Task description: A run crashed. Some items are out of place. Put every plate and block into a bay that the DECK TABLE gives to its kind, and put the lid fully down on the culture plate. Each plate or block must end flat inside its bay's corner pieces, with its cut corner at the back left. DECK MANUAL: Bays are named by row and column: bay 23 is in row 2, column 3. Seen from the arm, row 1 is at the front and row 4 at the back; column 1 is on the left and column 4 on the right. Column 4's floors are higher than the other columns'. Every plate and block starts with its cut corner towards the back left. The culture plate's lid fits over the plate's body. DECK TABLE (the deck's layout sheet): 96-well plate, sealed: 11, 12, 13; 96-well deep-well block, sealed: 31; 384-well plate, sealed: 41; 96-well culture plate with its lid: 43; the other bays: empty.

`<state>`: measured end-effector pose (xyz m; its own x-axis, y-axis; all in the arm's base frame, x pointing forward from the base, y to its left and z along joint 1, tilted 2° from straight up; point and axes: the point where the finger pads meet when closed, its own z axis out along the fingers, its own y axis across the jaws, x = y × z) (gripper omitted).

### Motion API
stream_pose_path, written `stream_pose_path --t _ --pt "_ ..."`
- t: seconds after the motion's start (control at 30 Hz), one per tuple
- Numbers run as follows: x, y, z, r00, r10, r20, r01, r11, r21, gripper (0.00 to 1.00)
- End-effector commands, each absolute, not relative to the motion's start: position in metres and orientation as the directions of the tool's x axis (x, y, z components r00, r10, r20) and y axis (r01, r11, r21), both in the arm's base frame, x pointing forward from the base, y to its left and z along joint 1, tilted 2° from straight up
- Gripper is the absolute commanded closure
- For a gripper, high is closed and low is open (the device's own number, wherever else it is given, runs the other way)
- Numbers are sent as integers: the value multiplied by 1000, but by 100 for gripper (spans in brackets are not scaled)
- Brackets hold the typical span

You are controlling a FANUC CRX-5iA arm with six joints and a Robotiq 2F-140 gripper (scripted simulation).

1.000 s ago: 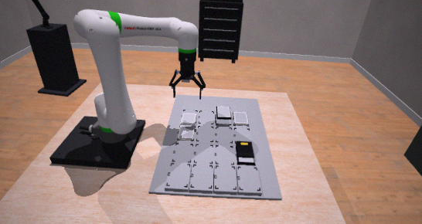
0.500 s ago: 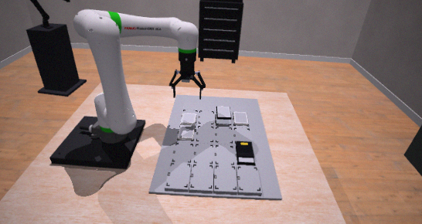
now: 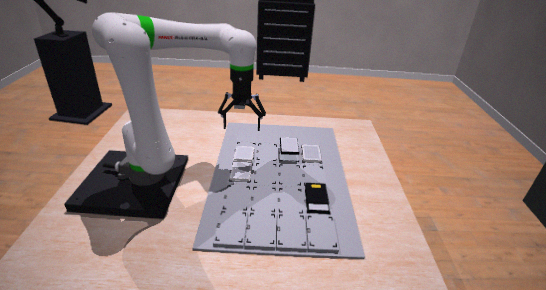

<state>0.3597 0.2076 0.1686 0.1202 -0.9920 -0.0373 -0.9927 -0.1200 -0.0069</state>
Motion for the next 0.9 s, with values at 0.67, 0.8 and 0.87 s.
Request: stream_pose_path --t 0.67,0.8,0.87 --pt "371 121 166 121 -992 -38 -993 -120 -8 0" --pt "372 113 166 121 -992 -38 -993 -120 -8 0" --pt "373 105 165 121 -992 -38 -993 -120 -8 0"
